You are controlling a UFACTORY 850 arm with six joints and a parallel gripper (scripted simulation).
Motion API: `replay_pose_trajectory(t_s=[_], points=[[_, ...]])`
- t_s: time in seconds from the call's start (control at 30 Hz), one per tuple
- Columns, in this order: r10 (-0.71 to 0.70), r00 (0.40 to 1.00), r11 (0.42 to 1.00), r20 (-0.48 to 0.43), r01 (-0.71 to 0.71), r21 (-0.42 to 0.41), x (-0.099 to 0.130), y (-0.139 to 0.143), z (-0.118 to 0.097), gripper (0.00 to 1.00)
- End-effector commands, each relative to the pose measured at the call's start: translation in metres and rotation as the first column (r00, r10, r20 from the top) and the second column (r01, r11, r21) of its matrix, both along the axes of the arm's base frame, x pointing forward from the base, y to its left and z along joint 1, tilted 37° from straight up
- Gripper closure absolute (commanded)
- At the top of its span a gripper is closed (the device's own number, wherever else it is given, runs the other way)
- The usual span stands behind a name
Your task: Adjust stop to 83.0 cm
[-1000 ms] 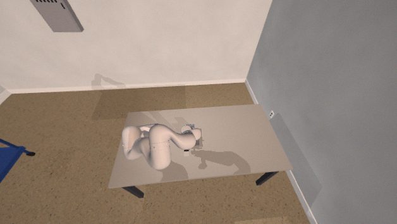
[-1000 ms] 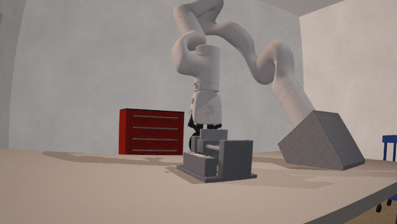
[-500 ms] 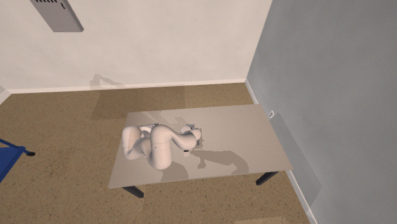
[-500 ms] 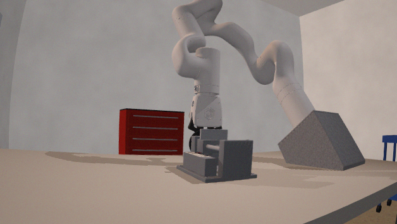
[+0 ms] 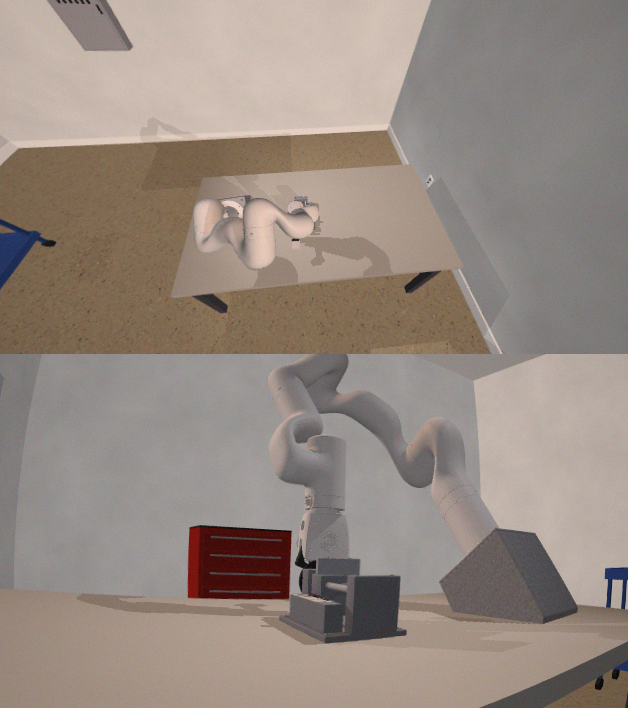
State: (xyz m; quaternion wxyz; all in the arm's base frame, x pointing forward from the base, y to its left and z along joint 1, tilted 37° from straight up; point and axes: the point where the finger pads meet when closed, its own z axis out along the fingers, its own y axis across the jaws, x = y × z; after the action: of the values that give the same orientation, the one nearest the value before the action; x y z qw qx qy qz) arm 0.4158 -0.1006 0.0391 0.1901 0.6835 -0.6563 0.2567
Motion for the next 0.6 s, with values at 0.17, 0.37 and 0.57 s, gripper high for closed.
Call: replay_pose_trajectory(t_s=[0.17, 0.37, 0.57], points=[[0.001, 1.0, 1.0, 0.001, -0.001, 0.0, 0.015, -0.006, -0.008, 0.94], [0.001, 1.0, 1.0, 0.001, -0.001, 0.0, 0.022, -0.006, -0.009, 0.94], [0.001, 1.0, 1.0, 0.001, -0.001, 0.0, 0.033, -0.005, -0.007, 0.94]])
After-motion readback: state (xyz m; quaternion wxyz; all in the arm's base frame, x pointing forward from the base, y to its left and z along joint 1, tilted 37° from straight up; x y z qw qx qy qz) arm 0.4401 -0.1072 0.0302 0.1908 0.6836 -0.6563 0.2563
